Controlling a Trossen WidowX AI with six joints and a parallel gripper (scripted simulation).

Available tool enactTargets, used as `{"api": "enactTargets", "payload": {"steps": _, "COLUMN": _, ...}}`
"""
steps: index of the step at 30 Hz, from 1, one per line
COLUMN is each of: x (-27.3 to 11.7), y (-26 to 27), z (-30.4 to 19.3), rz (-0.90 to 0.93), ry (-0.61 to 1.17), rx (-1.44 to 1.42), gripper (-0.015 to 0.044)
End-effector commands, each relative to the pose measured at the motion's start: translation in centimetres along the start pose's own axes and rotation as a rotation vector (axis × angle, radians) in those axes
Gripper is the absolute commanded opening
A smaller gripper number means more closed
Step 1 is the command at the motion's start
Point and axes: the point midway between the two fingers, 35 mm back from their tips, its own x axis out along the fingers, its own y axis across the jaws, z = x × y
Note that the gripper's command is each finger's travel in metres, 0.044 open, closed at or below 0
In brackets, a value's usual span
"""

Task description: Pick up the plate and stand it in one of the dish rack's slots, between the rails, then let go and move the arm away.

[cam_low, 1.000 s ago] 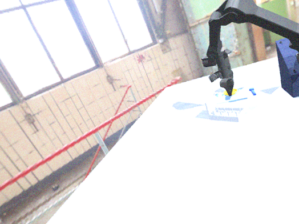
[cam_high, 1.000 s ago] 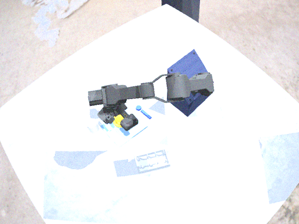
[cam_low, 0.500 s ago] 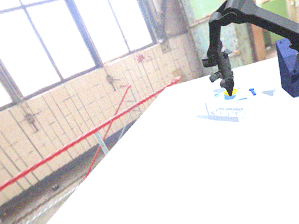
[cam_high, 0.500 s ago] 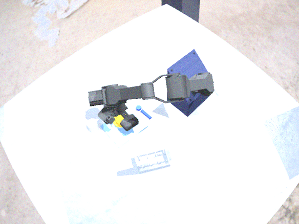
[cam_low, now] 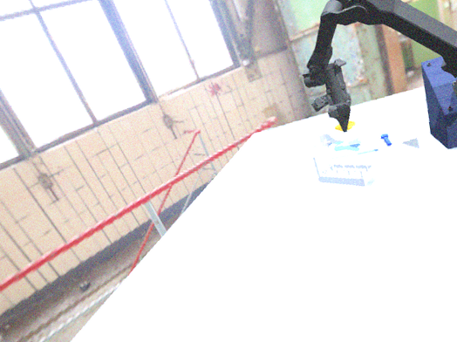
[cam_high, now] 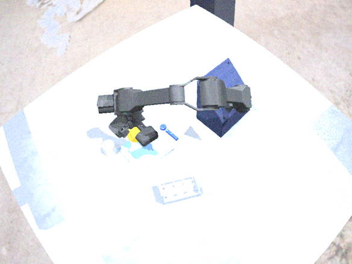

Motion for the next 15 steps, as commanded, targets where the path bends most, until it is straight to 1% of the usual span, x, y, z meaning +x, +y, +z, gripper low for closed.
{"api": "enactTargets", "payload": {"steps": 1, "x": -2.2, "y": -0.2, "z": 0.2, "rz": -0.005, "ry": 0.002, "rx": -0.004, "gripper": 0.0}}
{"api": "enactTargets", "payload": {"steps": 7, "x": -5.7, "y": -0.3, "z": 0.3, "rz": -0.006, "ry": 0.003, "rx": -0.004, "gripper": 0.0}}
{"api": "enactTargets", "payload": {"steps": 15, "x": -9.3, "y": -0.4, "z": 0.5, "rz": -0.004, "ry": 0.006, "rx": -0.004, "gripper": 0.0}}
